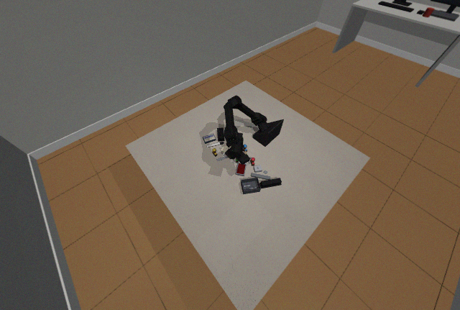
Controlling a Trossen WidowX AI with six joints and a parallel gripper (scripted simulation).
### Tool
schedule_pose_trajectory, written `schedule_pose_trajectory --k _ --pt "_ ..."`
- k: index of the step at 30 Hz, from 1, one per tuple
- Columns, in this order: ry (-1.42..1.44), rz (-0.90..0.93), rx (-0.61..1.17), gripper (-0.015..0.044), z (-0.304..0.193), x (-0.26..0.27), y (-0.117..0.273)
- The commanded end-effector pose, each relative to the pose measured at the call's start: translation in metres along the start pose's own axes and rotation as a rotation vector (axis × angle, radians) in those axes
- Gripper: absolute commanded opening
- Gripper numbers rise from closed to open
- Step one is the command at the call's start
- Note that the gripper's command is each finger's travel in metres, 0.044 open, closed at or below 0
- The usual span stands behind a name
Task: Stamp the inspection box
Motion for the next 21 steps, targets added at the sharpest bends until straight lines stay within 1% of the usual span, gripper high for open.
schedule_pose_trajectory --k 1,21 --pt "-0.084 -0.005 0.000 0.0000 -0.002 -0.024 0.001" --pt "-0.468 -0.016 0.001 0.0000 -0.029 -0.122 0.000"
Point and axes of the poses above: the point midway between the two fingers, 35 mm back from their tips, its own y axis back along the fingers, its own x axis across the jaws, z = x × y, the point moved 10 cm from there along y, back along the fingers, and after that the axes turned 6 degrees about y, right-handed, at the moved point
